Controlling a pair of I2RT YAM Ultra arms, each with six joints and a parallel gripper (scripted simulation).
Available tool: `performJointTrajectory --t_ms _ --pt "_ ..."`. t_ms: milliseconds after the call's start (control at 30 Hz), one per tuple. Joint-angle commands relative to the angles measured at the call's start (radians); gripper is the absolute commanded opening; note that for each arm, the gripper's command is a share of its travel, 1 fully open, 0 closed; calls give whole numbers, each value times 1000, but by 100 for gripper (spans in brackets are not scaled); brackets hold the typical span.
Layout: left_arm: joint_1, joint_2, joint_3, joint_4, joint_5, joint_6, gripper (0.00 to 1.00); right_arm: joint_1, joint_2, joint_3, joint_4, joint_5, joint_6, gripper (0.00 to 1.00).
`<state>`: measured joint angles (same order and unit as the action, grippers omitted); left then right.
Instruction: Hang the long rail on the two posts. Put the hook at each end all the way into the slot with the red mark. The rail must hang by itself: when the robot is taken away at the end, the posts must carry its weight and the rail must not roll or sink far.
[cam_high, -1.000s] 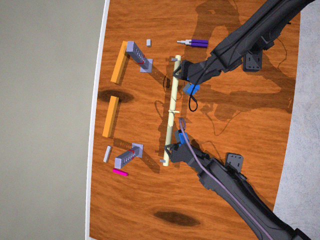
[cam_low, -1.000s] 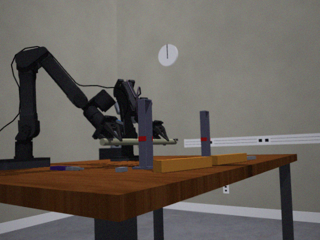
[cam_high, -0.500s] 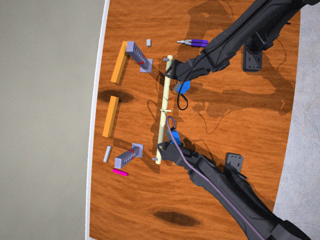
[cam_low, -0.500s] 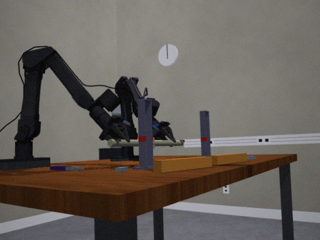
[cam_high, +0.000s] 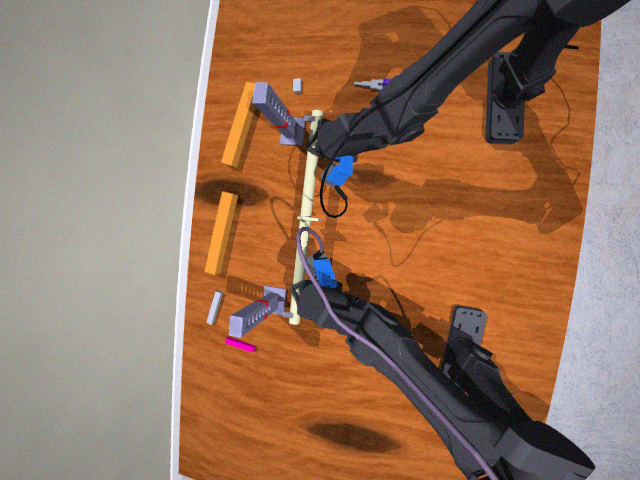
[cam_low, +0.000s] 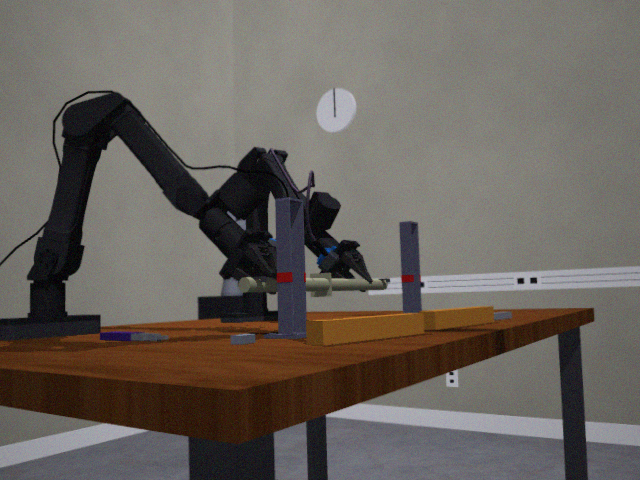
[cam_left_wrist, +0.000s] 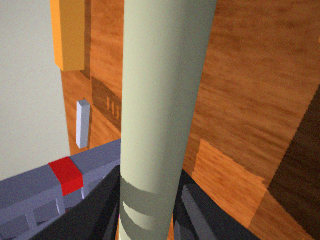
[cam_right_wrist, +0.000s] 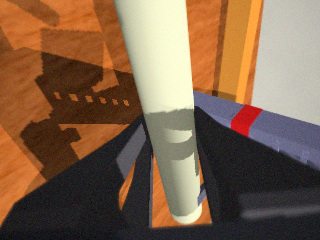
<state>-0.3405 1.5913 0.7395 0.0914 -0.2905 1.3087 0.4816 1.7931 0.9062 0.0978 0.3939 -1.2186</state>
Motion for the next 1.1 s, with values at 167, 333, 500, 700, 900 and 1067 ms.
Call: performJointTrajectory --t_ms 167,333,500,700,900,1067 --pt "29 28 99 19 -2 37 19 -29 21 97 8 0 -27 18" --pt "31 32 107 12 1 37 19 -31 25 105 1 -3 -27 18" --pt "31 33 110 9 2 36 19 -32 26 107 -2 -4 -26 18" --pt "31 32 110 8 2 36 19 -32 26 107 -2 -4 -26 18" --pt "41 57 146 -4 10 49 19 -46 48 141 -11 -21 -38 18" --pt "44 70 161 -4 9 47 19 -49 59 156 -12 -20 -36 18"
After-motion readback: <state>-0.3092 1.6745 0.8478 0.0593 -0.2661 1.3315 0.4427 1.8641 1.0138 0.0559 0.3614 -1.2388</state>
